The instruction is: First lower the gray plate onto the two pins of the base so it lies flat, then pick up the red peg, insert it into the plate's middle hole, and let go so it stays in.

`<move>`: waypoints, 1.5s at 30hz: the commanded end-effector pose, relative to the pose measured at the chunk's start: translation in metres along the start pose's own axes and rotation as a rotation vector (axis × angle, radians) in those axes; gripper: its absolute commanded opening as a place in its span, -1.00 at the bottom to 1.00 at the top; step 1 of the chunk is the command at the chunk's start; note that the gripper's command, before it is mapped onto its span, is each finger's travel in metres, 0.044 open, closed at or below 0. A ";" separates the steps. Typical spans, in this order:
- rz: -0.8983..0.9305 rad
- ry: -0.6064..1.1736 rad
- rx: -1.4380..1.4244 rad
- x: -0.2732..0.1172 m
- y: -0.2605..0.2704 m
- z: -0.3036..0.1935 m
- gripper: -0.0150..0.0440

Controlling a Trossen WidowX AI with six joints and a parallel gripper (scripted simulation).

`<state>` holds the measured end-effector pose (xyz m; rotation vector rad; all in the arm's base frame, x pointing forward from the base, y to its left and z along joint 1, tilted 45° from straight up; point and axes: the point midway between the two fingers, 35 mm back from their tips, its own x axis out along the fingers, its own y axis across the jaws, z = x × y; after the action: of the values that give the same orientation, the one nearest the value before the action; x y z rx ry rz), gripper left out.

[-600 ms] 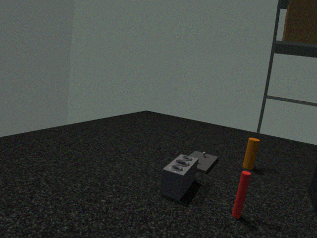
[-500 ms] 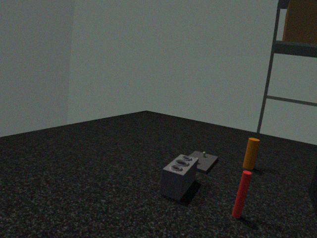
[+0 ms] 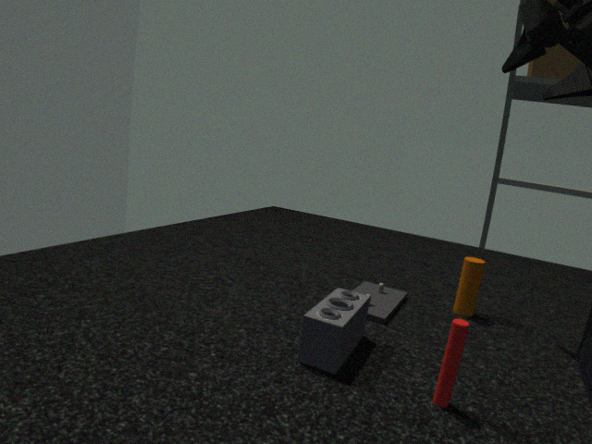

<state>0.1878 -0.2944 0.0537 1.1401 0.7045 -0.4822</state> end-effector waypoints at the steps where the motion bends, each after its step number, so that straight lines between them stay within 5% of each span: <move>1: 0.023 0.126 0.096 0.021 0.040 -0.012 1.00; 10: -0.082 0.528 0.325 0.068 0.161 -0.092 1.00; 21: -0.512 0.868 0.548 0.065 0.266 -0.237 1.00; 45: -0.543 0.882 0.559 0.105 0.246 -0.310 1.00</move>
<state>0.3482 0.0808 0.0656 1.7025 1.7441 -0.6424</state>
